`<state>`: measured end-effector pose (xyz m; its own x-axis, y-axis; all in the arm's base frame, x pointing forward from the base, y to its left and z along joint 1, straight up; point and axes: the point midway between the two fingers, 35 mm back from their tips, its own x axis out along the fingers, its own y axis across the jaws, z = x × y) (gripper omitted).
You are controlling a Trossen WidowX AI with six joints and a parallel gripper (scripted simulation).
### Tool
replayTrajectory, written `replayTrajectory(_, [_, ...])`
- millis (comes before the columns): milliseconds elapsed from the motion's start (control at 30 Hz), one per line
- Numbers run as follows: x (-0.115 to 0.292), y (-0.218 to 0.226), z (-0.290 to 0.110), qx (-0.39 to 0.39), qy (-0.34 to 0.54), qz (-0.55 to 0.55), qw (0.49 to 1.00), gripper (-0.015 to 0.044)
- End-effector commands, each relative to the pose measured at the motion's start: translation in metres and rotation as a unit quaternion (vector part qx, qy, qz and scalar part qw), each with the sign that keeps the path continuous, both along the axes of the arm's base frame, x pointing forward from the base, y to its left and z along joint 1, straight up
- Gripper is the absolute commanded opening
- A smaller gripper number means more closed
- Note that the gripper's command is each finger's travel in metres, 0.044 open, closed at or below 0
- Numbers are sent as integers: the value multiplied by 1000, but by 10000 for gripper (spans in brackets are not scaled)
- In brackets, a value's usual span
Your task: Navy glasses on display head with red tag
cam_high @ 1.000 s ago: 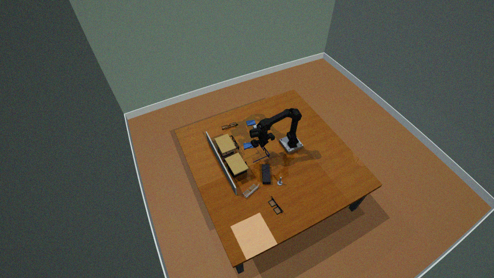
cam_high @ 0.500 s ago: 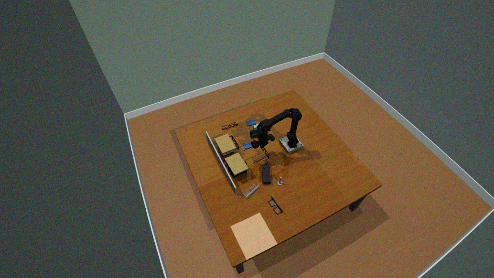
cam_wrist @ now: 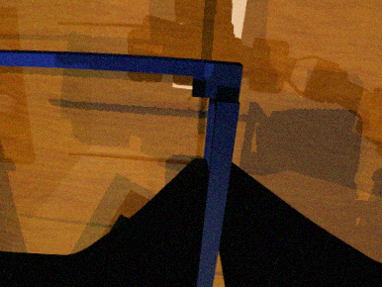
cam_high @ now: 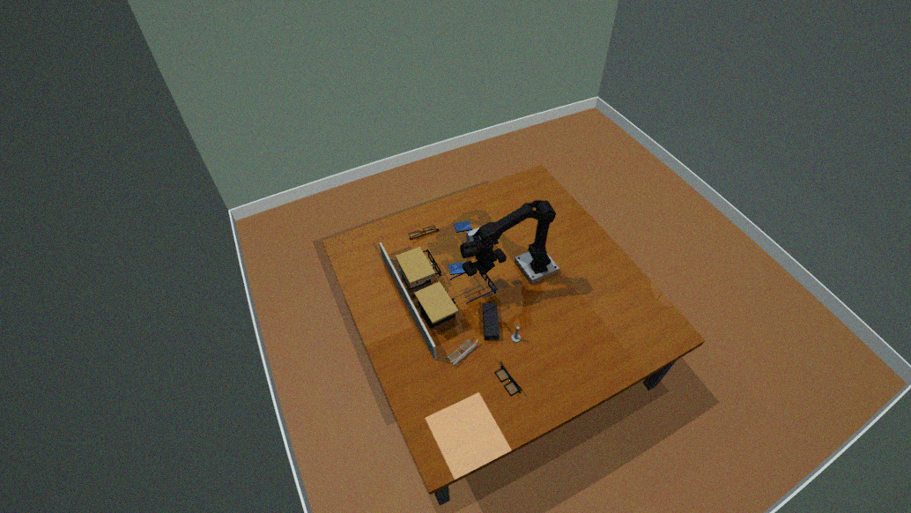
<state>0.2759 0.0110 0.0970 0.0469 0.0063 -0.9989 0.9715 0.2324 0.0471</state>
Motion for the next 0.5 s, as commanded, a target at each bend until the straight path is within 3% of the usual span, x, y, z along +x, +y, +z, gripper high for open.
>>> replayTrajectory(0, [-1,-1,-6,-2,3,-1,1000,0])
replayTrajectory(467, [-1,-1,-18,-2,3,-1,1000,0])
